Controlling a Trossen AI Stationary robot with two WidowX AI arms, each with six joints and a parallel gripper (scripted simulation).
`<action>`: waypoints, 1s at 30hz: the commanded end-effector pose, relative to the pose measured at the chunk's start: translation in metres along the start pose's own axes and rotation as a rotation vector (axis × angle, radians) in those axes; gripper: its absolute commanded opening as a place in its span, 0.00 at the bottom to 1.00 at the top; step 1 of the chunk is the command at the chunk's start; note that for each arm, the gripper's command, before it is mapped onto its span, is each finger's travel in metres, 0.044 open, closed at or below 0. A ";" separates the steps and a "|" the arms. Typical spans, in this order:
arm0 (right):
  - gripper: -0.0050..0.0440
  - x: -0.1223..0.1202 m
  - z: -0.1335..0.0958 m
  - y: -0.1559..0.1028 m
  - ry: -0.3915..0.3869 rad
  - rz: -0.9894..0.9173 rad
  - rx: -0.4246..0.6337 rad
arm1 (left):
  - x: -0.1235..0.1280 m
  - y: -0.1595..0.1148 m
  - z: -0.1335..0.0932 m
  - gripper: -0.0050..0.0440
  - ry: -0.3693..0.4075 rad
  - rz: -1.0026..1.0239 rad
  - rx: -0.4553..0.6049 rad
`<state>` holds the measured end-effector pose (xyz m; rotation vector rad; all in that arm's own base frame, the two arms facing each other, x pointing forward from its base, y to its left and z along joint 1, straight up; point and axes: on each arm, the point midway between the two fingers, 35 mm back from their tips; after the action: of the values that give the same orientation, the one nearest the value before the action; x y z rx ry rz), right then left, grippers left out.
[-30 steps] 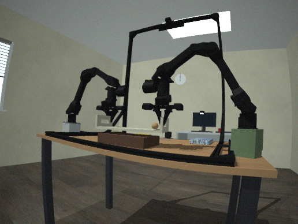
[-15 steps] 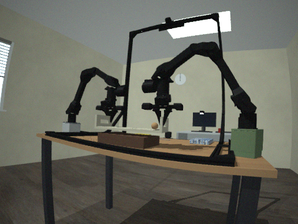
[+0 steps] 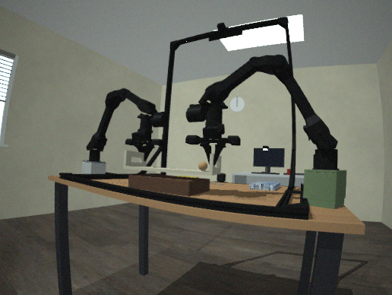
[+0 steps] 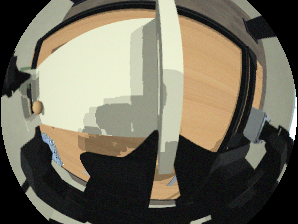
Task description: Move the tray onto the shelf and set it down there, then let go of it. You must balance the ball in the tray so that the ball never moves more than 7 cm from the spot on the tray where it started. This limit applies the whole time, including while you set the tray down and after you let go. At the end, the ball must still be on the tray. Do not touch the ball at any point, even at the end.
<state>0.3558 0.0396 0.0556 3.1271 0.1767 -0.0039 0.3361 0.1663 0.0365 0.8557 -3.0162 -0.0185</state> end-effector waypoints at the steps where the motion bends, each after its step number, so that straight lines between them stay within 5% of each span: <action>1: 0.14 -0.001 -0.003 0.004 0.005 -0.001 0.037 | 0.000 0.004 -0.002 0.14 0.000 -0.001 0.041; 30: 0.14 -0.001 -0.002 0.012 0.000 -0.001 -0.006 | -0.001 0.012 -0.002 0.14 -0.006 -0.001 -0.002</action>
<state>0.3561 0.0283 0.0557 3.1288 0.1768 -0.0028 0.3310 0.1765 0.0365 0.8556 -3.0171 -0.0160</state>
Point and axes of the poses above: on each arm, the point midway between the two fingers, 35 mm back from their tips, its own z axis out along the fingers, its own x axis across the jaws, y = z × x, and after that the axes turned 7 degrees about z, right-handed
